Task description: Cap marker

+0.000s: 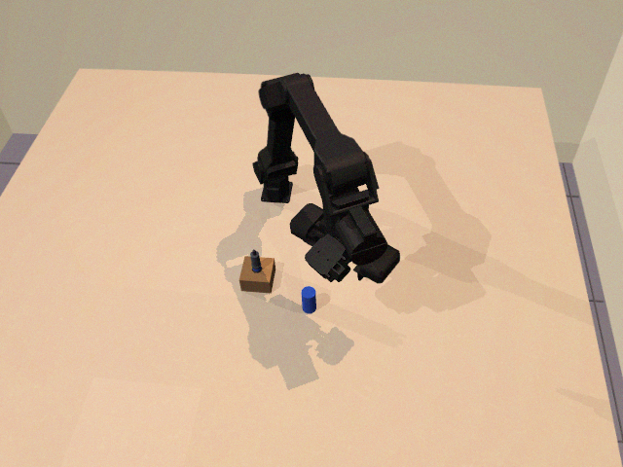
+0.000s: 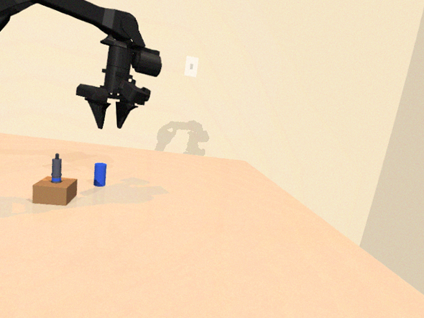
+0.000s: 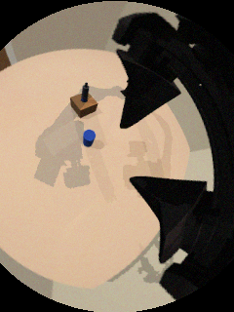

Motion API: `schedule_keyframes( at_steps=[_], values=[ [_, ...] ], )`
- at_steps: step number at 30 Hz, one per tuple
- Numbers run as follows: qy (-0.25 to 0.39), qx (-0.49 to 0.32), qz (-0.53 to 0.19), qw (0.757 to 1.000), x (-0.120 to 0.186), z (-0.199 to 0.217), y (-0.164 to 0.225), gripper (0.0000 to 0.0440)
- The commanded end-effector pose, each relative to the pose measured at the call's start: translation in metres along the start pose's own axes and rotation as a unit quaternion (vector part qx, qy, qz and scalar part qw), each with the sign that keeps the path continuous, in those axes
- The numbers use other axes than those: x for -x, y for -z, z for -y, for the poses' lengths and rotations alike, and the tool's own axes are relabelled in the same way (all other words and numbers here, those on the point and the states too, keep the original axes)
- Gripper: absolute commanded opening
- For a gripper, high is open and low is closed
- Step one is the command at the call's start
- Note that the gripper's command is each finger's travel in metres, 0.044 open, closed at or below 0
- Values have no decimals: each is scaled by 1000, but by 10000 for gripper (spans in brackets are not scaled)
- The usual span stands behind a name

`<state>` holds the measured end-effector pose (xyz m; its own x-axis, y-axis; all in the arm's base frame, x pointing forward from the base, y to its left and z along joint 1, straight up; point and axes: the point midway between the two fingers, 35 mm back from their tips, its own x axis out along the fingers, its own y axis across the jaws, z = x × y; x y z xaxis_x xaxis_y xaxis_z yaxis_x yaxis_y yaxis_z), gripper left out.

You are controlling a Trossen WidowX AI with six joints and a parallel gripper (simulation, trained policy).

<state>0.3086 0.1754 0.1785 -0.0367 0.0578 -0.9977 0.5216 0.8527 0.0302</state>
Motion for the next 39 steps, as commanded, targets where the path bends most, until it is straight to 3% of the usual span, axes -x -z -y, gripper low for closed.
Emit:
schedule_keyframes(
  at_steps=[1, 15, 39],
  values=[
    [8, -3, 2, 1000, -6, 5, -11, 315],
    [35, -11, -4, 999, -23, 23, -36, 309],
    [79, 21, -44, 996, -69, 51, -41, 284]
  ],
)
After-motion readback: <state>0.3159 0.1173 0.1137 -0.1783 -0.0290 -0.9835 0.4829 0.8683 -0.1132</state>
